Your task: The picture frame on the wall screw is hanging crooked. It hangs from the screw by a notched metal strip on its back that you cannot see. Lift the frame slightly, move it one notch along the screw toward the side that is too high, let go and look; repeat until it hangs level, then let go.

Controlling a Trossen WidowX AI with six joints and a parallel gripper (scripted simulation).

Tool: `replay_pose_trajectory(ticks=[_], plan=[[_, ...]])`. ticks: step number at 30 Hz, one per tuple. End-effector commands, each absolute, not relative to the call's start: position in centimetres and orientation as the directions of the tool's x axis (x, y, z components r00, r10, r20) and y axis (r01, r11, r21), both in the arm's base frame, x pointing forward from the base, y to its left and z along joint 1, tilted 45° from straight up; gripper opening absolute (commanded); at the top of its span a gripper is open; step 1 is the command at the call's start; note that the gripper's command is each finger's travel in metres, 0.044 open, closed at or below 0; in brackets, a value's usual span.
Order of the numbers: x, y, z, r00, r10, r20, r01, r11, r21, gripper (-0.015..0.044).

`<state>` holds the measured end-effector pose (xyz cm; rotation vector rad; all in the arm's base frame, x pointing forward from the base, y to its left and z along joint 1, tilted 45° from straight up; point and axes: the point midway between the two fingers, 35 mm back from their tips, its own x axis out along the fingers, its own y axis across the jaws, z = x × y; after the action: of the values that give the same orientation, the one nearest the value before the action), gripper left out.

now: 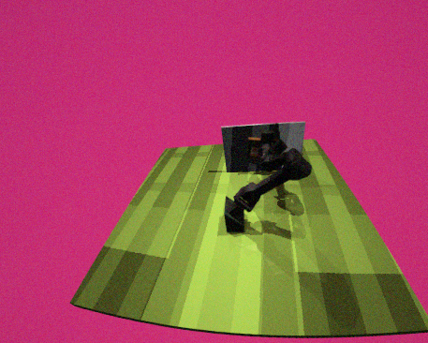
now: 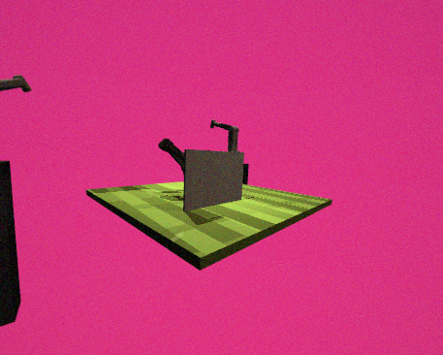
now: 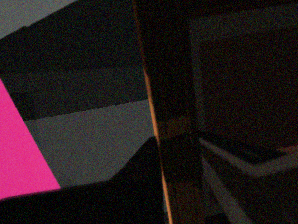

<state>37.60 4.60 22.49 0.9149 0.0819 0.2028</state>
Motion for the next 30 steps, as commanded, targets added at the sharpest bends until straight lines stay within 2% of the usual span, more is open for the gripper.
replay_pose_trajectory(ticks=[1,30], plan=[[37.59,4.67,22.62,0.978,0.207,0.017,-0.140,0.597,0.790,0.0000],[37.45,5.25,23.37,0.978,0.207,0.017,-0.140,0.596,0.790,0.0000]])
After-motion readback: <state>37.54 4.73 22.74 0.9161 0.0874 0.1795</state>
